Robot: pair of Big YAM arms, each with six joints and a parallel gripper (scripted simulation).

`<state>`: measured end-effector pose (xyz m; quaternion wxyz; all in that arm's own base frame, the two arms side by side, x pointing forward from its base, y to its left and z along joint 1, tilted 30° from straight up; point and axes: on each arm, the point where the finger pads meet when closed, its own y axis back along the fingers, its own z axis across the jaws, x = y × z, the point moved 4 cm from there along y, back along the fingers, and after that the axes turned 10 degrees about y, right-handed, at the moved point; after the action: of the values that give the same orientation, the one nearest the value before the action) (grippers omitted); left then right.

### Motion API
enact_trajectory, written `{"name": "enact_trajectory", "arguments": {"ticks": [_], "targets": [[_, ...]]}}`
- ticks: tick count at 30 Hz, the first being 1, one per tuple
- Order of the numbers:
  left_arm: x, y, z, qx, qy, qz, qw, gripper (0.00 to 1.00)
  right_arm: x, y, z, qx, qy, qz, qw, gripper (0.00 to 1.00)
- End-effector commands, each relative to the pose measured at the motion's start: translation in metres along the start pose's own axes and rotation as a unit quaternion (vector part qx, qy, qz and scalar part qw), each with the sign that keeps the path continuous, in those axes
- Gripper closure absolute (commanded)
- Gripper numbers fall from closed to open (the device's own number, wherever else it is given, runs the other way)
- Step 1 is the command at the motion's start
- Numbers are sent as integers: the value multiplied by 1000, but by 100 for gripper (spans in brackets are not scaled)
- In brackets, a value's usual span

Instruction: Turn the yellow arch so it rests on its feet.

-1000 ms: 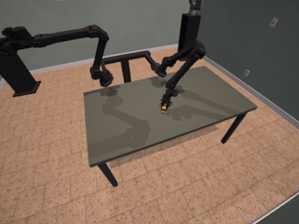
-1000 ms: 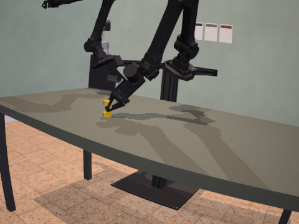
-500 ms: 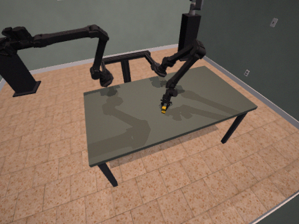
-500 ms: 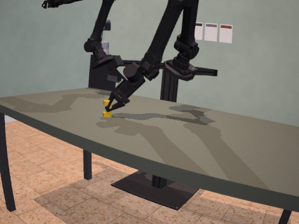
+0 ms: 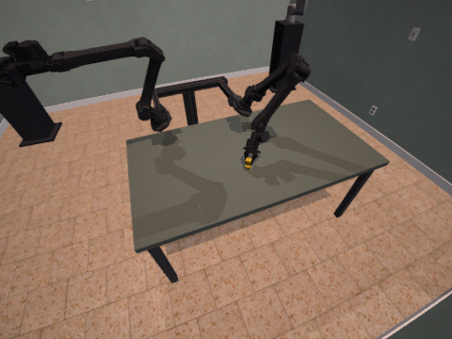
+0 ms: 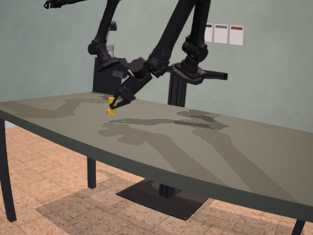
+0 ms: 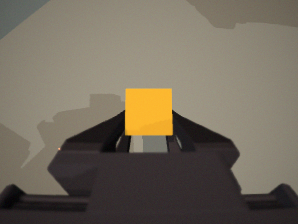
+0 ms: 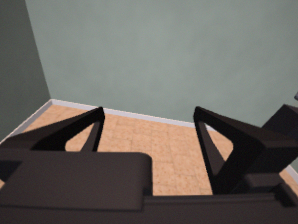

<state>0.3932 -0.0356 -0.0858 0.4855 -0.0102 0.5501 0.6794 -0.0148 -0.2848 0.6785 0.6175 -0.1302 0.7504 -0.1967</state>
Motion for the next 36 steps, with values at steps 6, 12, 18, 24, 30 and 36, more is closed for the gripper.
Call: {"name": "enact_trajectory", "arguments": {"ticks": [6,12,18,24,30,36], "targets": [[12,-2,-3,8,16,19,1000,69,-7,5,-5,5,-1,-4,1000,0],[4,0,0,4,13,10,1000,69,-7,5,-5,5,-1,-4,1000,0],[3,0,2,2,13,9,1000,69,-7,5,-5,5,-1,-4,1000,0],[2,0,4,1,14,8,1000,69,-7,5,-5,5,-1,-4,1000,0],[2,0,4,1,14,8,1000,69,-7,5,-5,5,-1,-4,1000,0],[-10,-1,-1,1,6,12,1000,69,-7,5,-5,5,-1,-4,1000,0]]}}
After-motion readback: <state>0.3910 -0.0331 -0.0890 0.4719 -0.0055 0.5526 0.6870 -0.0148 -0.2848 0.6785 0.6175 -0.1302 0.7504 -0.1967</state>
